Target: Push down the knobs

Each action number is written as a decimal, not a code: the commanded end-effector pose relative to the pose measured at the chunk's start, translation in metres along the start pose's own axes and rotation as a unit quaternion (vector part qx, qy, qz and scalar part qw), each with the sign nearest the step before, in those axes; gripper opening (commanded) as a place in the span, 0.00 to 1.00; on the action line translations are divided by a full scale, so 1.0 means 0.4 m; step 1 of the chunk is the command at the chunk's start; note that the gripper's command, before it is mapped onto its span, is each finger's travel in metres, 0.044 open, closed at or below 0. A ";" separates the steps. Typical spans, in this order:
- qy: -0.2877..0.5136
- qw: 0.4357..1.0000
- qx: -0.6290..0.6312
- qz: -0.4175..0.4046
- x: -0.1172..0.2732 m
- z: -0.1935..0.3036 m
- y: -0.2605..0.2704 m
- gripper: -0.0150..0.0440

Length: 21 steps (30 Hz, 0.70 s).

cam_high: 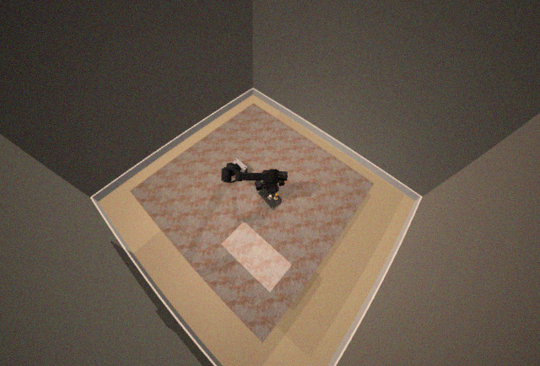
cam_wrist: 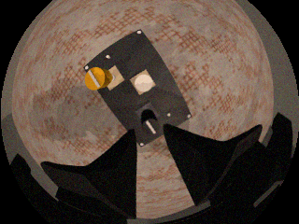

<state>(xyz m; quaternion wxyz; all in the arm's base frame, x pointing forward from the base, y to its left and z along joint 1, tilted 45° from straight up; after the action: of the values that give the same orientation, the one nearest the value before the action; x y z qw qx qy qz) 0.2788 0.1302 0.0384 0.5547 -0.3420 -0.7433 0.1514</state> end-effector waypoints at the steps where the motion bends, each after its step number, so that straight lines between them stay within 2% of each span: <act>1: -0.007 0.999 -0.041 -0.032 0.030 -0.010 0.024 0.34; 3: -0.007 0.999 -0.028 -0.034 0.034 -0.015 0.028 0.25; 12: -0.009 0.992 0.121 -0.024 0.051 -0.046 0.041 0.25; 21: -0.008 0.962 0.273 -0.014 0.067 -0.078 0.053 0.25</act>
<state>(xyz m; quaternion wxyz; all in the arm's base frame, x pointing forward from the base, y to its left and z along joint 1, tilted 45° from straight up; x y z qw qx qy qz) 0.3056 0.1565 0.0550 0.6096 -0.2020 -0.7080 0.2937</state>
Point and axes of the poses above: the point midway between the two fingers, 35 mm back from their tips, its own x axis back along the fingers, its own y axis across the jaws, z = x × y, the point moved 1 cm from there along x, back along the fingers, and after that the axes turned 8 degrees about x, right-handed, at the moved point
